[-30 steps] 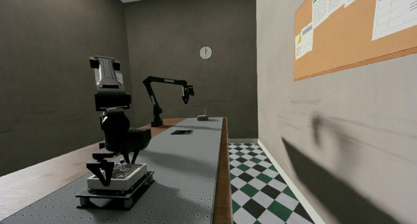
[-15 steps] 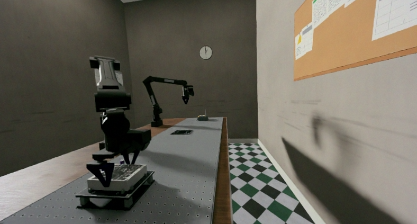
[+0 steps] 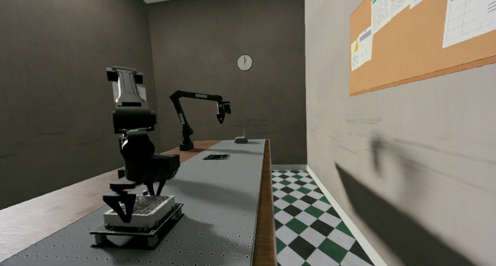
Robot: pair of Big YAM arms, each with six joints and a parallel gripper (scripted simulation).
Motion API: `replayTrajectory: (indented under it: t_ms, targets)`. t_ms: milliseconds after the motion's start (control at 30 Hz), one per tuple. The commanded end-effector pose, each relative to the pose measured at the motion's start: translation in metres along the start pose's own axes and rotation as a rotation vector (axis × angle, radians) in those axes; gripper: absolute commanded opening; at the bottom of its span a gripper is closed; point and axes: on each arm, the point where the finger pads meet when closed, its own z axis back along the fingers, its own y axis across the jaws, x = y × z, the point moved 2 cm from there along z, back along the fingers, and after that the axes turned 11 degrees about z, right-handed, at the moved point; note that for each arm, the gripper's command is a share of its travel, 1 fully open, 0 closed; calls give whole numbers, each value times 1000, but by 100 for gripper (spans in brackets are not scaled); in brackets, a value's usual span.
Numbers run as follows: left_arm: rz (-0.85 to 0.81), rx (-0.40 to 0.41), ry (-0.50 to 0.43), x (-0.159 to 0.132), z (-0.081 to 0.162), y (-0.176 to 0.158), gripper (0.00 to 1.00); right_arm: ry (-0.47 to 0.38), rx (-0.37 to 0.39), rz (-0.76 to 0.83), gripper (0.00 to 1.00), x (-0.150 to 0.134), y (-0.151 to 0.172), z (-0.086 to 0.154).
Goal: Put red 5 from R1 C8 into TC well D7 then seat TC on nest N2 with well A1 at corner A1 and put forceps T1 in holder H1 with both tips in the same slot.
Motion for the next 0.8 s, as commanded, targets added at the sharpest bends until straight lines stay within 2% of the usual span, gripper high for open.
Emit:
replayTrajectory:
  t_ms: [0, 233, 267, 767]
  targets:
    - [5, 0, -30, 9, 11, 0, 24, 1, 0, 3, 0, 5, 1, -6]
    - [5, 0, -30, 9, 11, 0, 24, -3, -5, 3, 0, 6, -1, -3]
    - [5, 0, -30, 9, 11, 0, 24, -3, -5, 3, 100, 6, -1, -3]
    - [5, 0, -30, 9, 11, 0, 24, -3, -5, 3, 100, 6, -1, -3]
